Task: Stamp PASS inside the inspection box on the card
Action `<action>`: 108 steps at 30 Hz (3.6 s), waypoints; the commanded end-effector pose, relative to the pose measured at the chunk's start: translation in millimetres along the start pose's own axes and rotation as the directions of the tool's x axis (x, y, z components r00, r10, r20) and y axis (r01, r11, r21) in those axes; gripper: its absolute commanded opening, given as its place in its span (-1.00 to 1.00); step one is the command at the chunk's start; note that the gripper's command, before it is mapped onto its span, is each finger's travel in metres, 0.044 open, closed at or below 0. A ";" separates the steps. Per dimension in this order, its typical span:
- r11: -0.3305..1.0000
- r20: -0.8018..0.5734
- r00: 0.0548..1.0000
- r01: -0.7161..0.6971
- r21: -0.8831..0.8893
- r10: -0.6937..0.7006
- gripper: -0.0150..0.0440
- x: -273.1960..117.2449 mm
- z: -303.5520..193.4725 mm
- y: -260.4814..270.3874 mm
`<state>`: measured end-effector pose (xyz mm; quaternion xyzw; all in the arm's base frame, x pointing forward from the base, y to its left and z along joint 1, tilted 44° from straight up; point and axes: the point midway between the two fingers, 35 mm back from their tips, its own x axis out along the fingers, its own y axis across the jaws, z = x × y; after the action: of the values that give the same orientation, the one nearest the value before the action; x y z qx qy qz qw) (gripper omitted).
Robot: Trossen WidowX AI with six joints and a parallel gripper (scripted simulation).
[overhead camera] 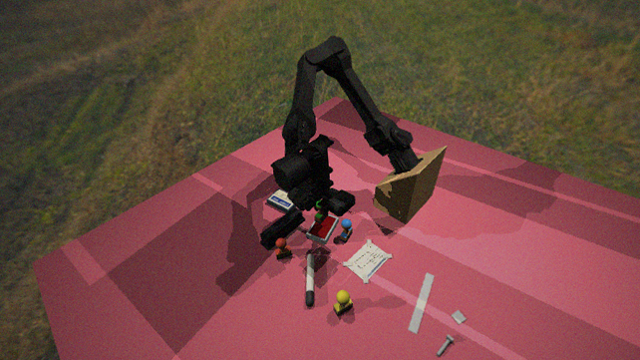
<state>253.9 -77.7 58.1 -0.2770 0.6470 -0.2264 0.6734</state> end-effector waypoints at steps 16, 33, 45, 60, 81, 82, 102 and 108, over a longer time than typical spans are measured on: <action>1.000 -0.003 1.000 0.004 -0.003 -0.004 -0.49 13.5 -0.9 -1.0; 1.000 -0.003 1.000 0.005 -0.002 -0.005 -0.49 24.7 -1.5 -1.7; 1.000 -0.003 1.000 0.007 -0.002 -0.007 -0.49 32.5 -2.3 -2.4; 1.000 -0.002 1.000 0.008 0.003 -0.008 -0.49 36.7 -2.7 -2.7; 1.000 -0.002 1.000 0.008 0.003 -0.008 -0.49 39.5 -2.7 -2.8; 1.000 -0.002 1.000 0.008 0.003 -0.008 -0.49 39.5 -2.7 -2.8; 1.000 -0.002 1.000 0.008 0.003 -0.008 -0.49 40.5 -2.7 -2.9; 1.000 -0.002 1.000 0.008 0.003 -0.008 -0.49 40.5 -2.7 -2.9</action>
<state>253.6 -105.3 30.2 -0.2779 0.6465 -0.2290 0.6726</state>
